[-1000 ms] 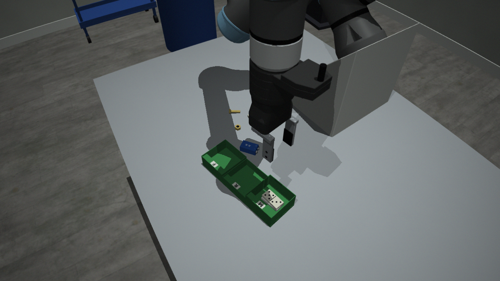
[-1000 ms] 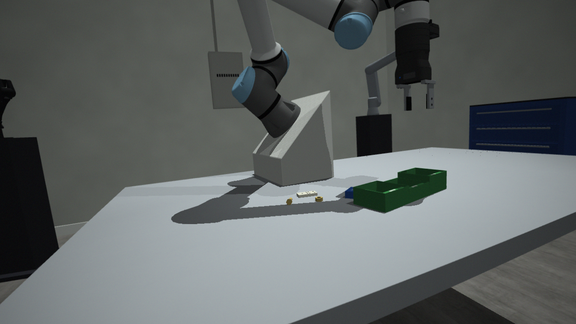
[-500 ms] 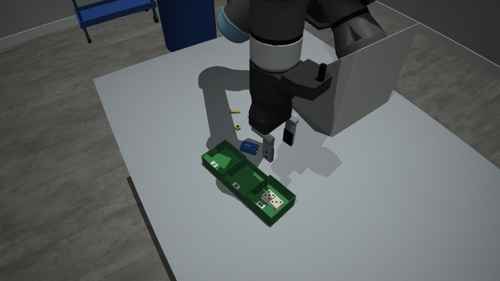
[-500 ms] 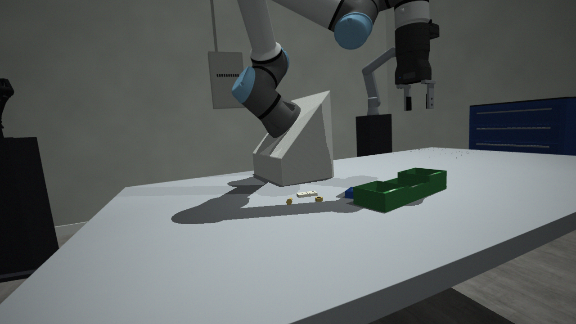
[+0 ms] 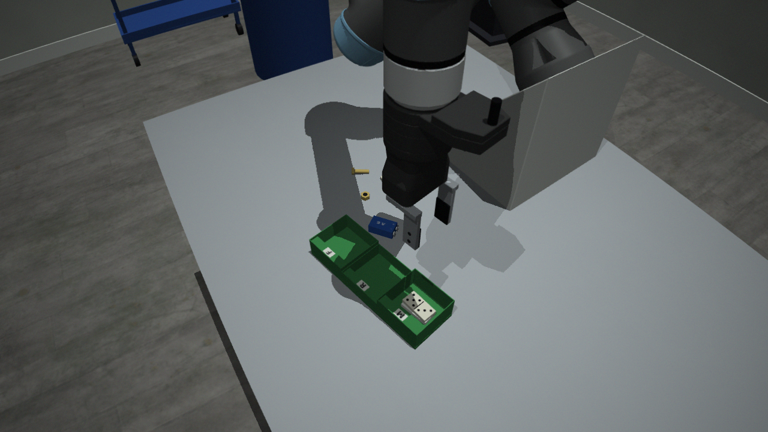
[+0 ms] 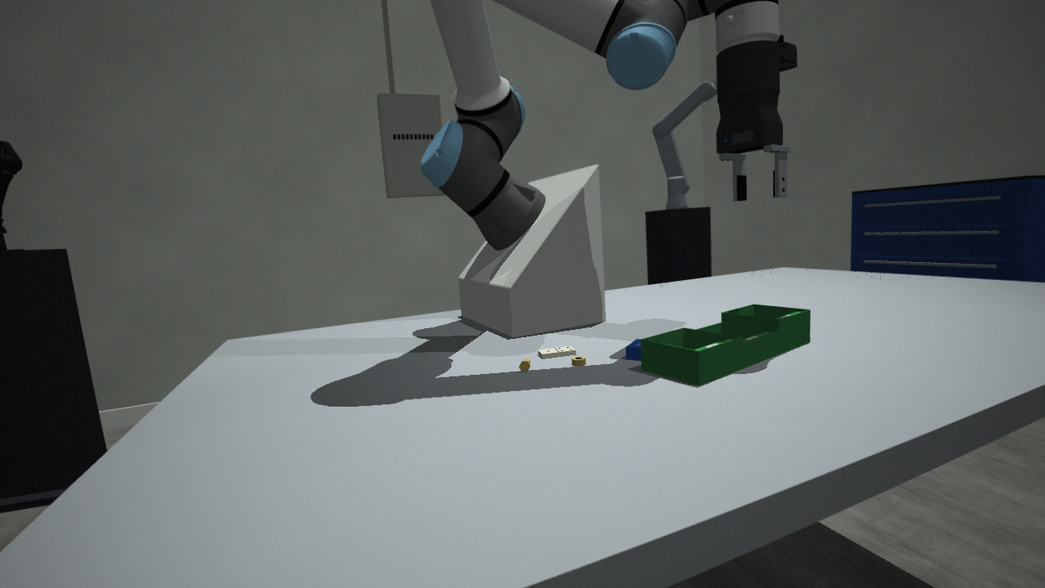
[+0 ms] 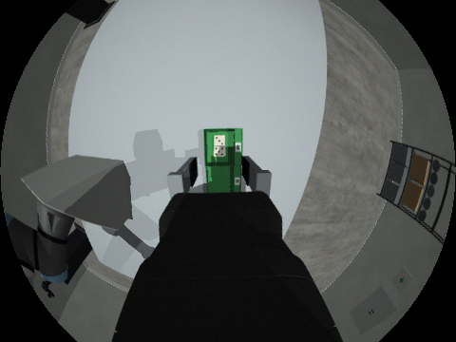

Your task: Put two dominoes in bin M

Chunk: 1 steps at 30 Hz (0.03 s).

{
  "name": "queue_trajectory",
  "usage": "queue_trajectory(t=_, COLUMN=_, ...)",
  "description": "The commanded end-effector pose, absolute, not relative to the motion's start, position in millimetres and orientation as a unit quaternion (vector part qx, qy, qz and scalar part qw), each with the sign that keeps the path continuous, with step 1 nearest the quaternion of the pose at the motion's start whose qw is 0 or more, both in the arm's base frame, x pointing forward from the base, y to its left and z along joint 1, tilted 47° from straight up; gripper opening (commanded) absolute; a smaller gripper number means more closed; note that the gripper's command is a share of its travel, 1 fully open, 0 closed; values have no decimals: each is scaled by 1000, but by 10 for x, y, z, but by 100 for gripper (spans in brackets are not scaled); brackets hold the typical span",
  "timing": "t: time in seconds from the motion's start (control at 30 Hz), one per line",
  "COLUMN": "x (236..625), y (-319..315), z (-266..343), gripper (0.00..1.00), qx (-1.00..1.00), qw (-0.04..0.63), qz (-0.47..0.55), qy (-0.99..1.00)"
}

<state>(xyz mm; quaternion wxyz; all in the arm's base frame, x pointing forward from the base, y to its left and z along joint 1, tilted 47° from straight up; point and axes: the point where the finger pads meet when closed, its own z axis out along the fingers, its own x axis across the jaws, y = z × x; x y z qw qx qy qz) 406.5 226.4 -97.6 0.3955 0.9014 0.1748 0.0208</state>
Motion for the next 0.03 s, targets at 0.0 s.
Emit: queue_trajectory(t=0.0, x=4067, y=2269, z=-972, gripper=100, qx=902, qw=395, qz=21, qy=175)
